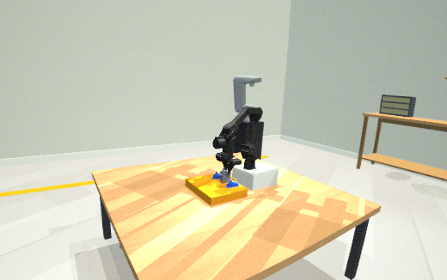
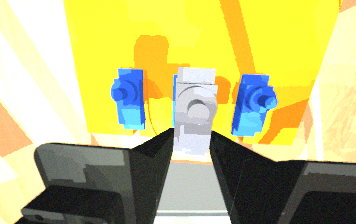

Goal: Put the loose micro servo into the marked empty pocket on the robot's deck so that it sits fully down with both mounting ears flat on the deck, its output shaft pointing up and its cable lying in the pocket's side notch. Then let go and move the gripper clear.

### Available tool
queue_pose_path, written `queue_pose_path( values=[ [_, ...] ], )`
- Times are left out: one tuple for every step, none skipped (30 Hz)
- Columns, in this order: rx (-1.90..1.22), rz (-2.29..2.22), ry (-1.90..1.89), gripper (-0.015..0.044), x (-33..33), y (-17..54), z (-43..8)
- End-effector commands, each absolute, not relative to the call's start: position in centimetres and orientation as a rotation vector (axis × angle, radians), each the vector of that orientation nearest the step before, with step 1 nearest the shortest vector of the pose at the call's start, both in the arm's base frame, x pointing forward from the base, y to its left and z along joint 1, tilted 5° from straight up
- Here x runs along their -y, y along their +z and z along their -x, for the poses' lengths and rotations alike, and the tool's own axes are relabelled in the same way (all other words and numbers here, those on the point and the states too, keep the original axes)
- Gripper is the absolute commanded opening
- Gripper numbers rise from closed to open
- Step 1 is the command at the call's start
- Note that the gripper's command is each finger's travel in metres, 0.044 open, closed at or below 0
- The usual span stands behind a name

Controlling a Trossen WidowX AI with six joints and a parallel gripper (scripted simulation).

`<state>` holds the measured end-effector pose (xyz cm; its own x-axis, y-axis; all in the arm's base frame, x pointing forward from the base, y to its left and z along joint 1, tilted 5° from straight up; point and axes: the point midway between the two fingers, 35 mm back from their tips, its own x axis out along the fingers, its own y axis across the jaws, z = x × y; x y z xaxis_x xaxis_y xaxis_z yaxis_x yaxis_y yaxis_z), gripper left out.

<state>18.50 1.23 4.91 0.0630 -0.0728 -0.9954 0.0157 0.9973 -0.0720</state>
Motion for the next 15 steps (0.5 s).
queue_pose_path(
  values=[
    [-1.508, 0.047, -0.064, 0.0000, -1.24, 4.82, -18.52],
    [-1.508, 0.047, -0.064, 0.0000, -1.24, 4.82, -18.52],
    [-1.508, 0.047, -0.064, 0.0000, -1.24, 4.82, -18.52],
    [-1.508, 0.047, -0.064, 0.0000, -1.24, 4.82, -18.52],
    [-1.508, 0.047, -0.064, 0.0000, -1.24, 4.82, -18.52],
    [-1.508, 0.047, -0.064, 0.0000, -1.24, 4.82, -18.52],
    [-1.508, 0.047, -0.064, 0.0000, -1.24, 4.80, -18.52],
    [-1.508, 0.047, -0.064, 0.0000, -1.24, 4.75, -18.52],
    [-1.508, 0.047, -0.064, 0.0000, -1.23, 4.69, -18.53],
    [-1.508, 0.047, -0.064, 0.0000, -1.23, 4.60, -18.53],
    [-1.508, 0.047, -0.064, 0.0000, -1.22, 4.51, -18.54],
    [-1.508, 0.047, -0.064, 0.0000, -1.21, 4.41, -18.54],
    [-1.508, 0.047, -0.064, 0.0000, -1.21, 4.31, -18.55],
    [-1.508, 0.047, -0.064, 0.0000, -1.20, 4.21, -18.55],
    [-1.508, 0.047, -0.064, 0.0000, -1.19, 4.11, -18.56]
  ],
)
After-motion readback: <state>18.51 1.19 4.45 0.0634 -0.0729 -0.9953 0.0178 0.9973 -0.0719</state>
